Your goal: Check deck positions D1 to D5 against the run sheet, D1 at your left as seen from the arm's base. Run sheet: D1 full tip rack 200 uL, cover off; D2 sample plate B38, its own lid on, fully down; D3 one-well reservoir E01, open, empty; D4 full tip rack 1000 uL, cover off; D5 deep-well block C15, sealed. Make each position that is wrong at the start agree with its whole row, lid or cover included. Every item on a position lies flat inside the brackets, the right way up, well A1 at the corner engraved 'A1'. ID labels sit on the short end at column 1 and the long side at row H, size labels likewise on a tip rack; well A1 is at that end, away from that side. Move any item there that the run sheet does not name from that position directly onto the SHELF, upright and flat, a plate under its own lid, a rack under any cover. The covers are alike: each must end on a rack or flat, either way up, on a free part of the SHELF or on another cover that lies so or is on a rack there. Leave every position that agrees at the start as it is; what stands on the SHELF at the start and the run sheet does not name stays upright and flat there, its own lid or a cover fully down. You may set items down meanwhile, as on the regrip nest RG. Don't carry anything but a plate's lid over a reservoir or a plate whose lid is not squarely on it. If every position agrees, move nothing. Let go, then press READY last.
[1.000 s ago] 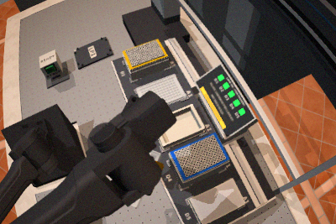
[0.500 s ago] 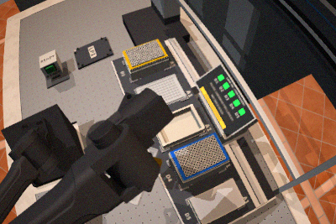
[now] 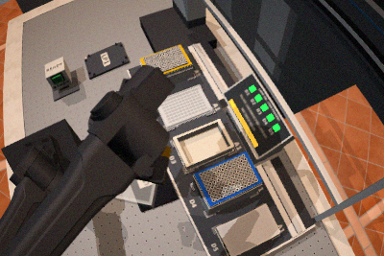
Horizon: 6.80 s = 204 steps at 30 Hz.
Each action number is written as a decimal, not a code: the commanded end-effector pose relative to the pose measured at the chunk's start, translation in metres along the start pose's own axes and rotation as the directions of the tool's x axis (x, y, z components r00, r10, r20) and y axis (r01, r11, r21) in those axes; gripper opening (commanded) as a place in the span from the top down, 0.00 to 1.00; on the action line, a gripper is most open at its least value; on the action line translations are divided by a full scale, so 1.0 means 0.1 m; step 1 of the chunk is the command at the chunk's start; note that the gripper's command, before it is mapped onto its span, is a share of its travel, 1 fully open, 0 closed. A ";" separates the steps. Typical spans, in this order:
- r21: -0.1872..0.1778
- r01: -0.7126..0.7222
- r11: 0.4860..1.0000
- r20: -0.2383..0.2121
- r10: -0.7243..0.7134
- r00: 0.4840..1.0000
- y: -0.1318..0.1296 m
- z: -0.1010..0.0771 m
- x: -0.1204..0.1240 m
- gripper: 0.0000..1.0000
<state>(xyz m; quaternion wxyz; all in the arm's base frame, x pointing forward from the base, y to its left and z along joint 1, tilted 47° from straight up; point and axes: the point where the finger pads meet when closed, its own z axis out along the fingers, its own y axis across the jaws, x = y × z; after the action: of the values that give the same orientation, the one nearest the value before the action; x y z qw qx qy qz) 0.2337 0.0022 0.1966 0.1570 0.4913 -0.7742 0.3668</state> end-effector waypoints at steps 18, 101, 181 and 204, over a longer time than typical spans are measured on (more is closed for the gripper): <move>0.016 0.261 0.965 0.017 -0.262 0.965 0.15 -0.04 -0.48 1.00; 0.011 0.520 0.854 0.009 -0.520 0.854 0.12 0.13 -0.43 1.00; -0.004 0.534 0.846 -0.002 -0.534 0.846 0.13 1.34 -0.45 1.00; -0.005 0.535 0.845 -0.002 -0.535 0.845 0.14 1.69 -0.44 1.00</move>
<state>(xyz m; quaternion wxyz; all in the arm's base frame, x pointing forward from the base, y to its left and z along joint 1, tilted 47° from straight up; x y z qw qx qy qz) 0.2578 -0.0843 0.0533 0.2538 0.6812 -0.6133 0.3087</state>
